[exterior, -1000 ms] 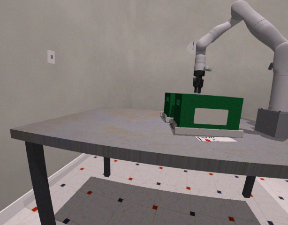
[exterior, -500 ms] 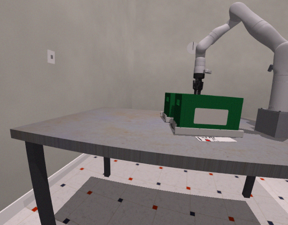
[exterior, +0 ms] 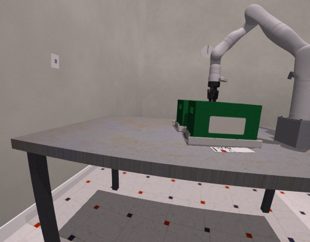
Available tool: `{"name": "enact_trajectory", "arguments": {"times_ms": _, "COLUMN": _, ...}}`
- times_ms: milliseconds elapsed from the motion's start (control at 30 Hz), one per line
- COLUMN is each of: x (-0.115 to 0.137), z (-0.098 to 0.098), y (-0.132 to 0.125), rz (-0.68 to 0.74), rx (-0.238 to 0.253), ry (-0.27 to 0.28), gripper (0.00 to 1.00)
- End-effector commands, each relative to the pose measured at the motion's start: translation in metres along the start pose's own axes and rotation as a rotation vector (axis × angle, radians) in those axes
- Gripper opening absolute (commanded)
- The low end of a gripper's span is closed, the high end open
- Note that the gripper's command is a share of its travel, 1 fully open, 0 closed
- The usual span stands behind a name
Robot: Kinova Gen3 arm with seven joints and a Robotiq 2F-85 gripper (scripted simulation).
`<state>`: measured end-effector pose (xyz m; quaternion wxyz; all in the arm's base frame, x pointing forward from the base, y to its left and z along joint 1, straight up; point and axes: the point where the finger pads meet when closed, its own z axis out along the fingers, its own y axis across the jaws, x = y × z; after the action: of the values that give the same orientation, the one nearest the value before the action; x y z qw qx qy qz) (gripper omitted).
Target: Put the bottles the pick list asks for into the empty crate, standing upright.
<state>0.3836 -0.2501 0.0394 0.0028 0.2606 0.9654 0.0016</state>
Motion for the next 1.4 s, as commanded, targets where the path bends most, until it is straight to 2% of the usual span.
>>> {"name": "enact_trajectory", "arguments": {"times_ms": 0, "x": -0.0006, "z": 0.0021, "y": 0.0000, "rz": 0.000, "rx": 0.000, "ry": -0.002, "gripper": 0.67}}
{"name": "enact_trajectory", "arguments": {"times_ms": 533, "x": -0.0006, "z": 0.0080, "y": 0.0000, "rz": 0.000, "rx": 0.000, "ry": -0.002, "gripper": 0.67}}
{"name": "enact_trajectory", "arguments": {"times_ms": 567, "x": -0.0006, "z": 0.0042, "y": 0.0000, "rz": 0.000, "rx": 0.000, "ry": -0.002, "gripper": 0.48}}
{"name": "enact_trajectory", "arguments": {"times_ms": 1367, "x": -0.0005, "z": 0.0042, "y": 0.0000, "rz": 0.000, "rx": 0.000, "ry": -0.002, "gripper": 0.45}}
